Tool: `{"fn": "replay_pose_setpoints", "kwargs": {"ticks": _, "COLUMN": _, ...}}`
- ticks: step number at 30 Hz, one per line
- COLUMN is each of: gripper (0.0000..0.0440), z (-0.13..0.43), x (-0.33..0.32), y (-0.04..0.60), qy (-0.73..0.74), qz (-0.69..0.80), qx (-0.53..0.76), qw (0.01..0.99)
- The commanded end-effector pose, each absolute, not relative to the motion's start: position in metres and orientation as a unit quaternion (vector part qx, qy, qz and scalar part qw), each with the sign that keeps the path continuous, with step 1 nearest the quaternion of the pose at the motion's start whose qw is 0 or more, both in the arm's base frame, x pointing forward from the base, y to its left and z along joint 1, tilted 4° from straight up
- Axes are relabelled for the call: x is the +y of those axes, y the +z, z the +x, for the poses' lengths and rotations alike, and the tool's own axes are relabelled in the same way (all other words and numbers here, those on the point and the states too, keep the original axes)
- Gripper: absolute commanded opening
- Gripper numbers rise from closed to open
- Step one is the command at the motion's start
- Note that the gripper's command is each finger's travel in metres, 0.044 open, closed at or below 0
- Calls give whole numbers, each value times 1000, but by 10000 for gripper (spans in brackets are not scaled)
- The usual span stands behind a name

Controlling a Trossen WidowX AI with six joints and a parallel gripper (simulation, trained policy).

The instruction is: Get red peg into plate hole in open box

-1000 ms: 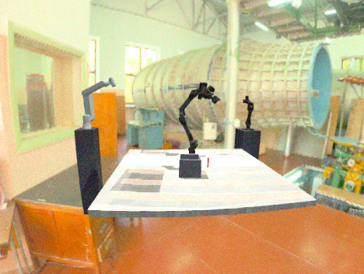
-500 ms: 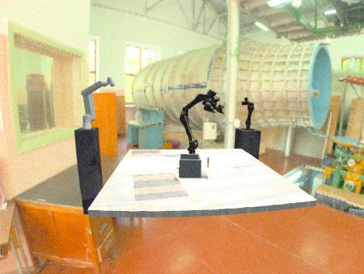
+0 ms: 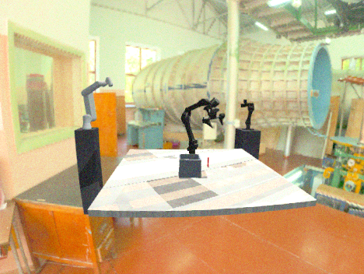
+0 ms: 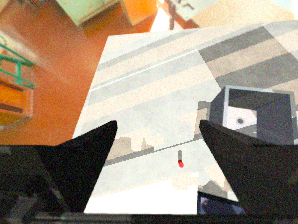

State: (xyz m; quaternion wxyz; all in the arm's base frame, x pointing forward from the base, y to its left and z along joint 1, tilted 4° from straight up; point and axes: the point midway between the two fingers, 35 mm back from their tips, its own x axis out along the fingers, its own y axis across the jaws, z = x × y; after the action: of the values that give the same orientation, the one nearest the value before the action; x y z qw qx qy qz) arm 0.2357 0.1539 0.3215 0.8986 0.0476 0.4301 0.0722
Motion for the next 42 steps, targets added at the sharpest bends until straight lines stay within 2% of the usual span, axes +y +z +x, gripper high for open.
{"fn": "replay_pose_setpoints", "kwargs": {"ticks": 1, "gripper": 440, "z": 236, "x": 149, "y": 296, "qy": 38, "qz": 81, "qx": 472, "qw": 877}}
{"fn": "replay_pose_setpoints", "kwargs": {"ticks": 22, "gripper": 440, "z": 205, "x": 121, "y": 193, "qy": -175, "qz": 285, "qx": 619, "qw": 710}}
{"fn": "replay_pose_setpoints", "kwargs": {"ticks": 42, "gripper": 440, "z": 166, "x": 108, "y": 109, "qy": -365, "qz": 345, "qx": 650, "qw": 570}}
